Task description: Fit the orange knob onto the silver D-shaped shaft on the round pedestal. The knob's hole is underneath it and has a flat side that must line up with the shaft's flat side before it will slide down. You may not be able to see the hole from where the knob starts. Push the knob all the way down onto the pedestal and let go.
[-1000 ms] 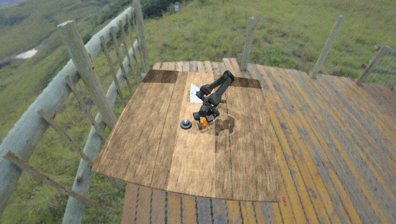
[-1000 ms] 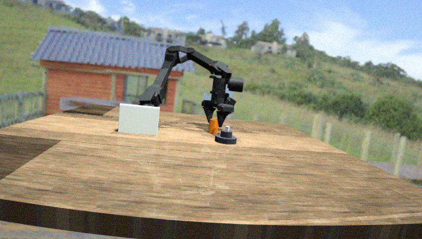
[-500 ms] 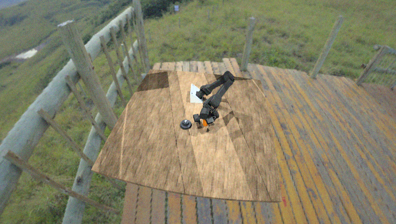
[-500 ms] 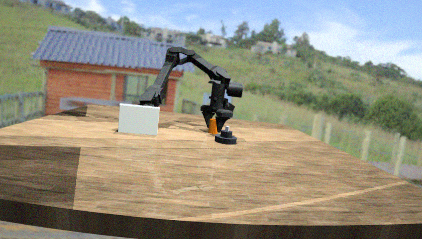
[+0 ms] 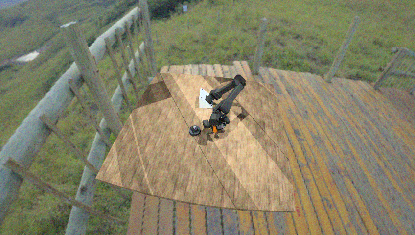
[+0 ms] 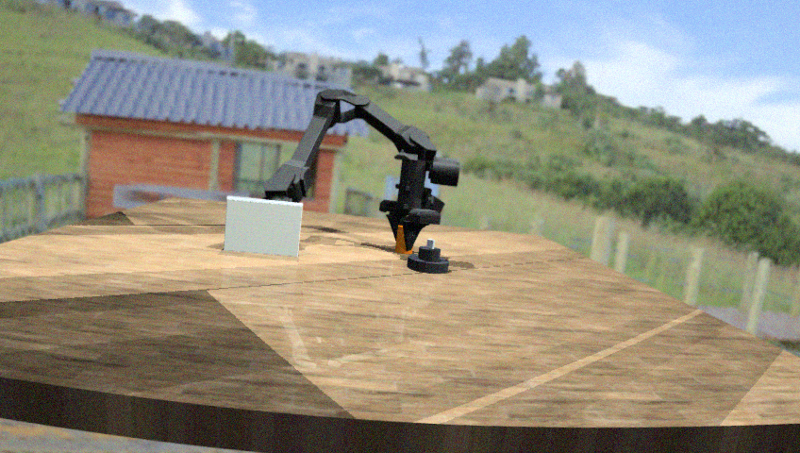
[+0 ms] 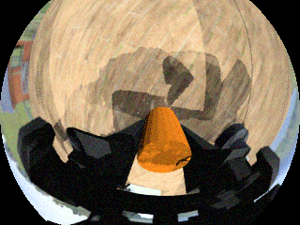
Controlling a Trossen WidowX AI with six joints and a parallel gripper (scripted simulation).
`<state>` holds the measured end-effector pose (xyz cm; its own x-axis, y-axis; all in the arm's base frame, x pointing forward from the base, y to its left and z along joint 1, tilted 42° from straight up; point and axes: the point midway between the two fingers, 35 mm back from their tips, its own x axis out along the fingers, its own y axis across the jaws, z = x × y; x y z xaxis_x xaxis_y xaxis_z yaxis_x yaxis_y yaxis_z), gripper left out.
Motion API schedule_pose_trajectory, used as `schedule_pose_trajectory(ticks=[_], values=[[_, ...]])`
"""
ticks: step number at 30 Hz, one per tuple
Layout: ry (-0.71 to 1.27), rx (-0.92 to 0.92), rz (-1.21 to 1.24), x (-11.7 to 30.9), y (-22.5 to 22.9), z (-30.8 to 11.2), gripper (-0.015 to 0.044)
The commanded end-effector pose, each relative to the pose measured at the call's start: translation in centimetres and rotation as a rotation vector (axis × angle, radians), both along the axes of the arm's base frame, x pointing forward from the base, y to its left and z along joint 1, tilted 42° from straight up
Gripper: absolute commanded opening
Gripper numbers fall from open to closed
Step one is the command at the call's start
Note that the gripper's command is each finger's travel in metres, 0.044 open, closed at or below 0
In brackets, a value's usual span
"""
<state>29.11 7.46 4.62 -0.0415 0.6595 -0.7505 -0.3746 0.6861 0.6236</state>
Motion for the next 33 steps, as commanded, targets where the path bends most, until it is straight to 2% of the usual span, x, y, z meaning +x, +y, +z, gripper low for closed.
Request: schedule_pose_trajectory(ticks=[1, 6, 7, 33], values=[[0.003, 0.003, -0.004, 0.0, 0.1, 0.0, 0.0138], [0.003, 0.001, -0.004, 0.2, -0.5, 0.5, 0.0006], [0.003, 0.000, -0.005, 0.3, -0.7, 0.7, 0.0000], [0.003, -0.008, -0.006, 1.5, -6.3, 6.7, 0.0000]])
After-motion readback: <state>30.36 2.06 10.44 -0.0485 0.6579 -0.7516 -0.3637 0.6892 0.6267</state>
